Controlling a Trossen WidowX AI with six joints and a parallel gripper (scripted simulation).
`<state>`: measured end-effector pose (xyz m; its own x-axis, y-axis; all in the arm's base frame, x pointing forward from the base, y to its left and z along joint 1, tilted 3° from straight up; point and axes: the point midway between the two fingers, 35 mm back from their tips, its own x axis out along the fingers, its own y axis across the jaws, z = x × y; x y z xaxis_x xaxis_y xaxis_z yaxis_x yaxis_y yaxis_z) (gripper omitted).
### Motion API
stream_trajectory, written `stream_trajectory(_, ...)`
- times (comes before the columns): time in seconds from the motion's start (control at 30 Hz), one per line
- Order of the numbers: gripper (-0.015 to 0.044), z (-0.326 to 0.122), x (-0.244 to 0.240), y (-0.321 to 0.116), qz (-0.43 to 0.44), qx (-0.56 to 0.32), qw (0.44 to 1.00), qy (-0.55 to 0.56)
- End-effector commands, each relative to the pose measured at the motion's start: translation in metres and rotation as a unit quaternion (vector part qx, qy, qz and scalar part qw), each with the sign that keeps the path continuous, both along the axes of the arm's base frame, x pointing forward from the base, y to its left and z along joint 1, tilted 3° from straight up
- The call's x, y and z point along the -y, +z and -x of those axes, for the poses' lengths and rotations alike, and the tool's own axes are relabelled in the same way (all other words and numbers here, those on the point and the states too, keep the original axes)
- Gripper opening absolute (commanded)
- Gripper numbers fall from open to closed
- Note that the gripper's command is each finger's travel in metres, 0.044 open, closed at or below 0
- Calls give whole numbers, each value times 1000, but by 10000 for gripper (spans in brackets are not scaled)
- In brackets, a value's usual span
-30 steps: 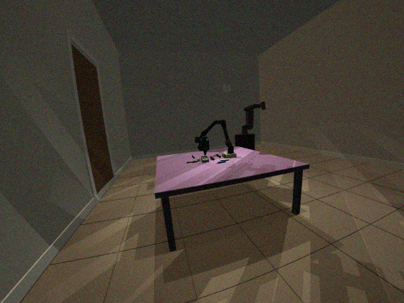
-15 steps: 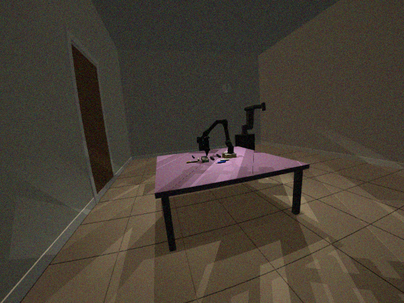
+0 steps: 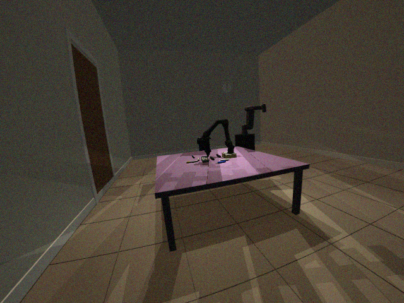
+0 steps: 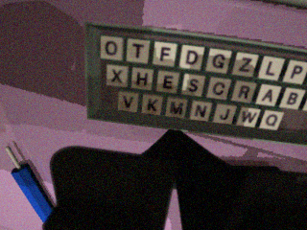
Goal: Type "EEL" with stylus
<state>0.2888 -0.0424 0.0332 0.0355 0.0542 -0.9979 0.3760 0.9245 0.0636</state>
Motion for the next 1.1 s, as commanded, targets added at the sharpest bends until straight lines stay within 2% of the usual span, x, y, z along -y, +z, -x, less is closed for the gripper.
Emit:
stream_trajectory(0.0,0,-2,-3,2,0,2,1000,-3)
stream_trajectory(0.17,0,-2,-3,4,0,2,1000,-3)
stream_trajectory(0.33,0,0,1,59,0,2,1000,-3)
stream_trajectory(0.7,0,-2,1,55,1,4,1000,-5)
stream_trajectory(0.83,105,-2,1,55,1,4,1000,-5)
stream_trajectory(0.97,0,-2,1,55,0,4,1000,-5)
stream_trajectory(1.07,0,-2,1,55,0,4,1000,-5)
